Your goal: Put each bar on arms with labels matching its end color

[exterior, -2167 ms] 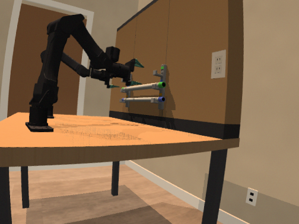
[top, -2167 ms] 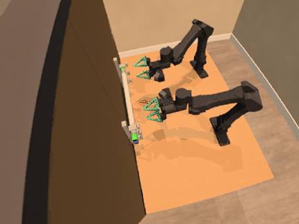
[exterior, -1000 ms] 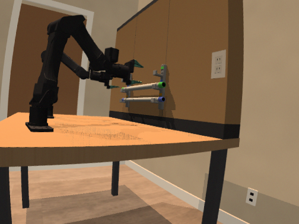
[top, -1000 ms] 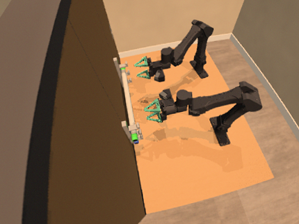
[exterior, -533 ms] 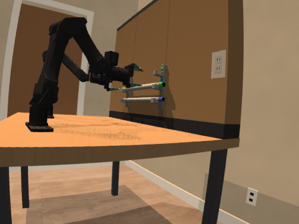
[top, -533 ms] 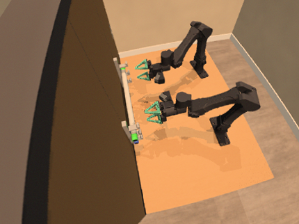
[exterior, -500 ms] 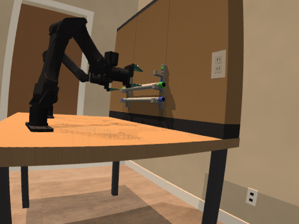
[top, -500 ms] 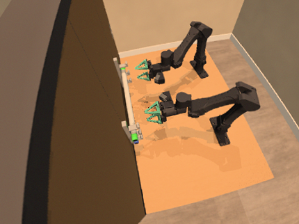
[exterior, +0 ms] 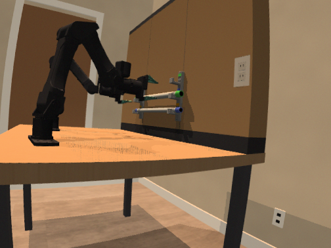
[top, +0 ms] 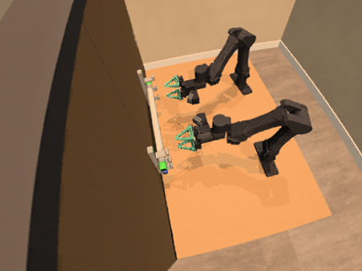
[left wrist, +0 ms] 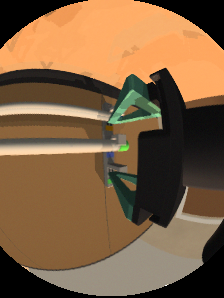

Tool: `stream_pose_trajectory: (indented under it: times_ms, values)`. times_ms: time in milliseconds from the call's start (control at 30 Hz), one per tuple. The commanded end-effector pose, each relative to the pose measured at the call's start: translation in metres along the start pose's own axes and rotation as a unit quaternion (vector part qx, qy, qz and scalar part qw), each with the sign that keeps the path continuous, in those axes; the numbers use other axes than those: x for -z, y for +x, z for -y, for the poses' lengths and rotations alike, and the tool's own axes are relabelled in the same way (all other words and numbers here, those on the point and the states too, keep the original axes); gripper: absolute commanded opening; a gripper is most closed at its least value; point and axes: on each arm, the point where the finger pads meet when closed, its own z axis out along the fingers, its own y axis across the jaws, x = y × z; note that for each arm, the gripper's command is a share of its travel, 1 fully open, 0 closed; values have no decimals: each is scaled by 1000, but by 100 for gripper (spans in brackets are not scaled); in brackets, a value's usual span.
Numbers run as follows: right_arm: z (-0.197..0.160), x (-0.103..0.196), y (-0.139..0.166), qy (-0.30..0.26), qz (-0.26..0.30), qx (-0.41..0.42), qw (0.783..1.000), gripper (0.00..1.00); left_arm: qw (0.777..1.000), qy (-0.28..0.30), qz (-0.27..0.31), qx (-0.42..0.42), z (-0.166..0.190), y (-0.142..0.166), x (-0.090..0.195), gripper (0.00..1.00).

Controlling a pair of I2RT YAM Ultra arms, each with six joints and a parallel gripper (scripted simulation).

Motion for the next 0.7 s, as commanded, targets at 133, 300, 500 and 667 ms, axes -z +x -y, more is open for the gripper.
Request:
stream_pose_trajectory:
  times_ms: [133,300,500,667]
  values:
    - [-6,0,2,13,-1,-10,1000,76,1000,-20,-4,11,3,5,-1,77]
    - [-12,0,2,13,-1,-10,1000,74,1000,-20,-4,11,9,5,-1,75]
    - [-12,-7,2,13,-1,-10,1000,74,1000,-20,-4,11,8,5,-8,75]
    - [-11,-14,2,13,-1,-10,1000,74,1000,-20,-4,11,8,5,-15,75]
